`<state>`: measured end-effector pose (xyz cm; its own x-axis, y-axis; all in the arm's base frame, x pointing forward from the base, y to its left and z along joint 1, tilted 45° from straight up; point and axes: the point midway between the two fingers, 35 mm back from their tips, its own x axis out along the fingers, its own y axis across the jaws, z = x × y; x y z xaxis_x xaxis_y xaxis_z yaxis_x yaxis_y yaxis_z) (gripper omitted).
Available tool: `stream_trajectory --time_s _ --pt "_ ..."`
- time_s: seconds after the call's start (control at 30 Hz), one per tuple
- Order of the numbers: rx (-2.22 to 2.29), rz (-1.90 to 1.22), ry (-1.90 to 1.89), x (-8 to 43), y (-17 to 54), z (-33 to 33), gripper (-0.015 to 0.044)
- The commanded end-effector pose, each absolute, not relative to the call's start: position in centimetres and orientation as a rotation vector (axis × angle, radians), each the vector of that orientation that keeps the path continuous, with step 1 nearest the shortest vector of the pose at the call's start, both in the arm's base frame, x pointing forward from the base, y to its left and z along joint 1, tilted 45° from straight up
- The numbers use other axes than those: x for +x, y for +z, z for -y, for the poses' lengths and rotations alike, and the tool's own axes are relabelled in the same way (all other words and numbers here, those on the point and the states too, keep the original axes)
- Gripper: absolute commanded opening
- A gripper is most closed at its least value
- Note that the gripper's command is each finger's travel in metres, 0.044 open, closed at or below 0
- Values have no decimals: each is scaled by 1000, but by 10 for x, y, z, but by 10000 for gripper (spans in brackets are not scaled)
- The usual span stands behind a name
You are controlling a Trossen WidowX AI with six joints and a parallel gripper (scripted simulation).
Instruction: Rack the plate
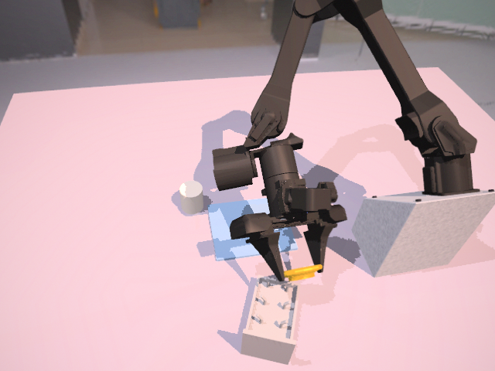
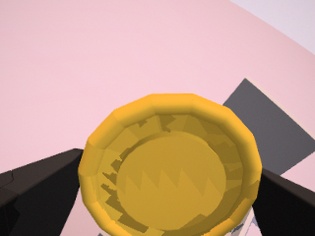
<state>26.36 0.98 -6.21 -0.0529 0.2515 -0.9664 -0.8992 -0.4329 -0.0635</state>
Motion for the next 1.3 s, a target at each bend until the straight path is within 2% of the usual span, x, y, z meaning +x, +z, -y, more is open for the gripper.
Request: stream_trajectory --time_s 0.0,0.67,1.27 --pt "-1268 -707 1594 261 -65 -7 0" --pt "-1077 -422 1246 270 -56 23 0" --pt "-1080 -418 1232 277 -64 15 0"
